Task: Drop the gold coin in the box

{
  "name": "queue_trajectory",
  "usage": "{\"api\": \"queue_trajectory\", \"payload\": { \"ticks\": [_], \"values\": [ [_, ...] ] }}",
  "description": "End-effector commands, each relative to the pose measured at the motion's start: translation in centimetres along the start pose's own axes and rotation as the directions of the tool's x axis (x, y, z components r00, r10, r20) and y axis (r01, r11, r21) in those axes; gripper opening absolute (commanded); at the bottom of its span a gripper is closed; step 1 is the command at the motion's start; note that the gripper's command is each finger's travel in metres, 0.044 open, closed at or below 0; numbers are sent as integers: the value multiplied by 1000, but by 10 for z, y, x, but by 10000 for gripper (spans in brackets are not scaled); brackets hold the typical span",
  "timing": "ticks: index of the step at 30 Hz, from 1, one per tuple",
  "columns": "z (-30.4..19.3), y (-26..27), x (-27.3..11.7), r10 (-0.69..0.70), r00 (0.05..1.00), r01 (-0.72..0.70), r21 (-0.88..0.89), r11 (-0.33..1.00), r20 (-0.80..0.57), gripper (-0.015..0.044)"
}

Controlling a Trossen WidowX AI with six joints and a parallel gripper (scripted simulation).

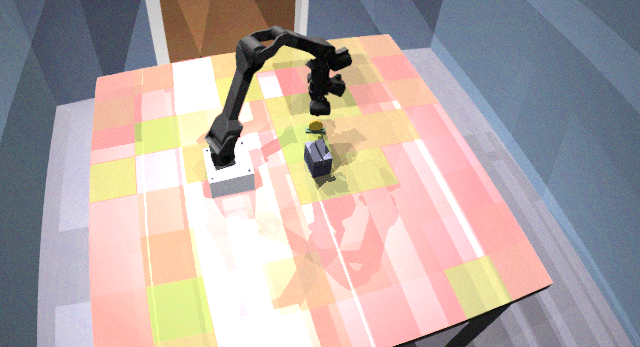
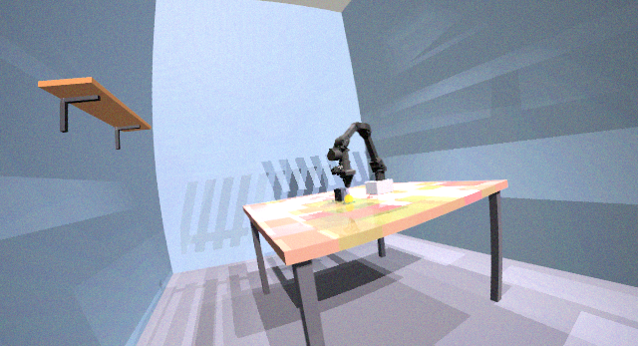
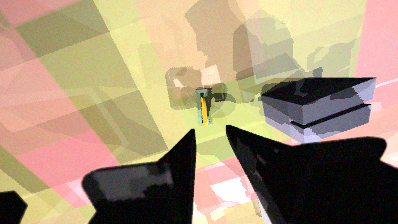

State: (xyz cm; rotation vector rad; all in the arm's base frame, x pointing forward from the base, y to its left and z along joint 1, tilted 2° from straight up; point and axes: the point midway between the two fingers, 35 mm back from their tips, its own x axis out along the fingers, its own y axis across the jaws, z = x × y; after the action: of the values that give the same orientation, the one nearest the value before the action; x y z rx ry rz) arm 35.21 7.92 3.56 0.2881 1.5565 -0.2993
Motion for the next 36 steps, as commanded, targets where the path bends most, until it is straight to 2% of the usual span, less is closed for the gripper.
{"api": "queue_trajectory", "payload": {
  "ticks": [1,5,36],
  "values": [
    [-1,0,8,3,1000,-3,6,1000,-6,161],
    [0,0,23,3,1000,-2,6,1000,-6,161],
    [0,0,67,2,1000,-2,6,1000,-6,161]
  ]
}}
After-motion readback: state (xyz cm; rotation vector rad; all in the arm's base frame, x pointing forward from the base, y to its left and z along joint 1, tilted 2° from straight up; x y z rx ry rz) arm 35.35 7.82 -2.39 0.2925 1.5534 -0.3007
